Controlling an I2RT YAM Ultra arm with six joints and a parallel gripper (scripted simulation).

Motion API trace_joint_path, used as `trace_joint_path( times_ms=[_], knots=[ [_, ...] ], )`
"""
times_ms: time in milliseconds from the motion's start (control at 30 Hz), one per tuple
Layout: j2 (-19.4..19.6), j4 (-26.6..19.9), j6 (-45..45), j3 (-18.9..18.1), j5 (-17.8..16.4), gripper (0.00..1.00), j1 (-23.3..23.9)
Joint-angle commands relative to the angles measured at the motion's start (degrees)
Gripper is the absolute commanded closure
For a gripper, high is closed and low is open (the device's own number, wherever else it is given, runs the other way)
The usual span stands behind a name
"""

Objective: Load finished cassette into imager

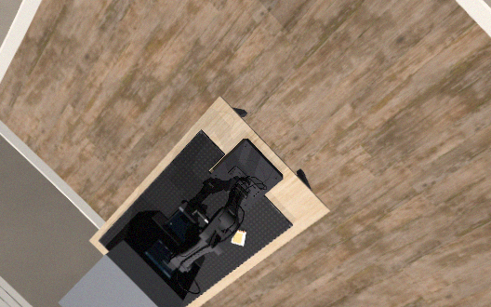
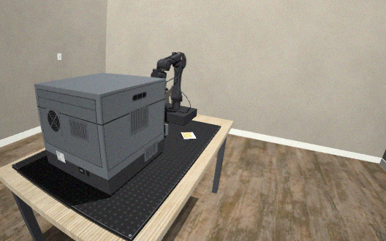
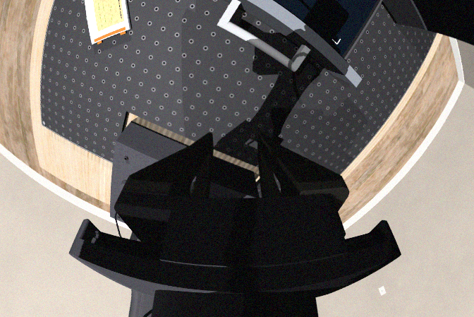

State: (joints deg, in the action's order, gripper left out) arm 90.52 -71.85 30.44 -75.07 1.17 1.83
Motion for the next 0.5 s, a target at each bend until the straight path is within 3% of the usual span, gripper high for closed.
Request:
trace_joint_path(
  times_ms=[0,267,467],
  knots=[
    [1.1,-2.6,-9.6,-2.9,-1.2,0.65,0.9],
    [3.4,-5.1,-23.6,-5.3,-2.7,0.65,1.9],
    [4.0,-6.1,-28.6,-6.1,-3.2,0.65,2.2]
  ],
)
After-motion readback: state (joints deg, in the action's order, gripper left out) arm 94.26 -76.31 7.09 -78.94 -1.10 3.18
